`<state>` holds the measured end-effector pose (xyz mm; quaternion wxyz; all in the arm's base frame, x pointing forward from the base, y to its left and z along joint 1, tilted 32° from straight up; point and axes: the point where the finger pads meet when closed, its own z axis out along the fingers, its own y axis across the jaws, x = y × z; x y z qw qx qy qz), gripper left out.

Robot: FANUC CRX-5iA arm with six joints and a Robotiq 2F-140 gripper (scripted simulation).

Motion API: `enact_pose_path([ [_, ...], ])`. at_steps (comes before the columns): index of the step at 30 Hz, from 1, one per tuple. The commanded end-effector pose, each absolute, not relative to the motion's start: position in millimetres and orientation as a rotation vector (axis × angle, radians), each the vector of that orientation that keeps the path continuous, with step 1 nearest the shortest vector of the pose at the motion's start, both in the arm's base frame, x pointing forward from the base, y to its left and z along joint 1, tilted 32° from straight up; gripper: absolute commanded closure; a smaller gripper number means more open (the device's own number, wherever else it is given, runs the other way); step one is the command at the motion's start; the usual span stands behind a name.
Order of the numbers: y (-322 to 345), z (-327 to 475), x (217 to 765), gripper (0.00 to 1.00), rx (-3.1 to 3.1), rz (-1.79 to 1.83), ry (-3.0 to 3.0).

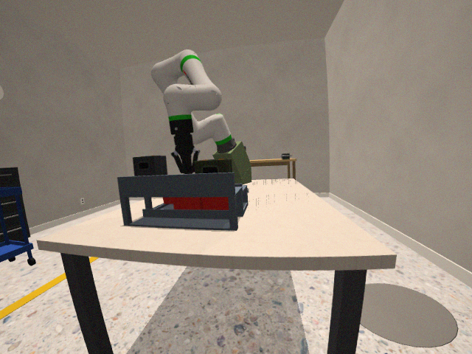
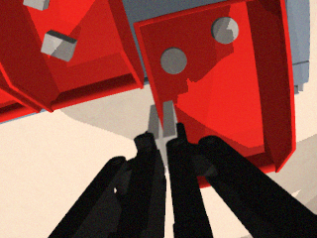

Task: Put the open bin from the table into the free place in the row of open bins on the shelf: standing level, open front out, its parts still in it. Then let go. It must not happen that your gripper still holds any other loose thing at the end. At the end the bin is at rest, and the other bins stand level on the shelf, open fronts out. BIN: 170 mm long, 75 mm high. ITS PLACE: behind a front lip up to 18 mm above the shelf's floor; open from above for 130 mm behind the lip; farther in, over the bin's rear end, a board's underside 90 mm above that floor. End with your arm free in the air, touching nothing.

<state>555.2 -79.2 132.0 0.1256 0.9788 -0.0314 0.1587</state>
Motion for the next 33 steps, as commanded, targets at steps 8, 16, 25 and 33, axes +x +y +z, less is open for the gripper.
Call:
enact_pose_path([
  [8, -79.0, 135.2, 561.0, 1.00, 2.851, 0.463, -0.091],
  [16, -79.0, 136.7, 563.9, 1.00, 2.851, 0.463, -0.091],
  [25, -78.9, 137.8, 565.9, 1.00, 2.851, 0.463, -0.091],
  [33, -78.9, 138.2, 566.6, 1.00, 2.851, 0.463, -0.091],
])
